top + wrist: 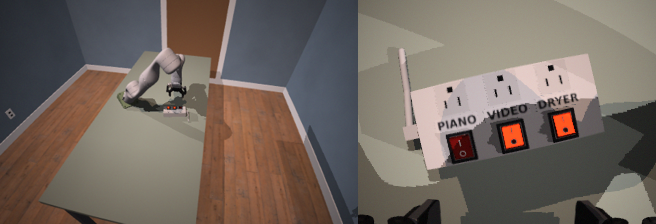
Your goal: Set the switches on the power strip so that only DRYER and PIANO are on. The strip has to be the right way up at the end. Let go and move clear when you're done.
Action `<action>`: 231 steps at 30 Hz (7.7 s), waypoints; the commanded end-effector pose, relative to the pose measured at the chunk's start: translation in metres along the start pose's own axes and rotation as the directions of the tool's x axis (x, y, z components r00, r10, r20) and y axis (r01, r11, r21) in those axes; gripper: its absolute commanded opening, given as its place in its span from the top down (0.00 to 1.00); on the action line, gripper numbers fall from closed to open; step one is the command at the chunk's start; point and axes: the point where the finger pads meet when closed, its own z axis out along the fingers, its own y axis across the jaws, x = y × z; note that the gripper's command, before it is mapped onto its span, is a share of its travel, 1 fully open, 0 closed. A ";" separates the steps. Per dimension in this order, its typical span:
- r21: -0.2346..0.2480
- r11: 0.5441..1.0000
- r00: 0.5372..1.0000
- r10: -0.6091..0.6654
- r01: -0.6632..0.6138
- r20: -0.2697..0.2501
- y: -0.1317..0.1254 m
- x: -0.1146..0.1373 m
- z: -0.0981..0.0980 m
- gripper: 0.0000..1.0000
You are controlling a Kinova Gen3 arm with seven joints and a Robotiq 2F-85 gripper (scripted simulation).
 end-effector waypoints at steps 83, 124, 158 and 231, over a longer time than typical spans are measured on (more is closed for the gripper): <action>0.003 0.999 0.998 0.038 -0.038 -0.051 -0.019 0.086 -0.064 0.00; 0.046 0.506 0.506 0.862 -0.861 -0.024 -0.039 0.050 -0.015 0.00; 0.050 0.220 0.220 0.976 -0.974 -0.010 -0.043 0.040 0.001 1.00; 0.050 0.220 0.220 0.976 -0.974 -0.010 -0.042 0.041 0.034 1.00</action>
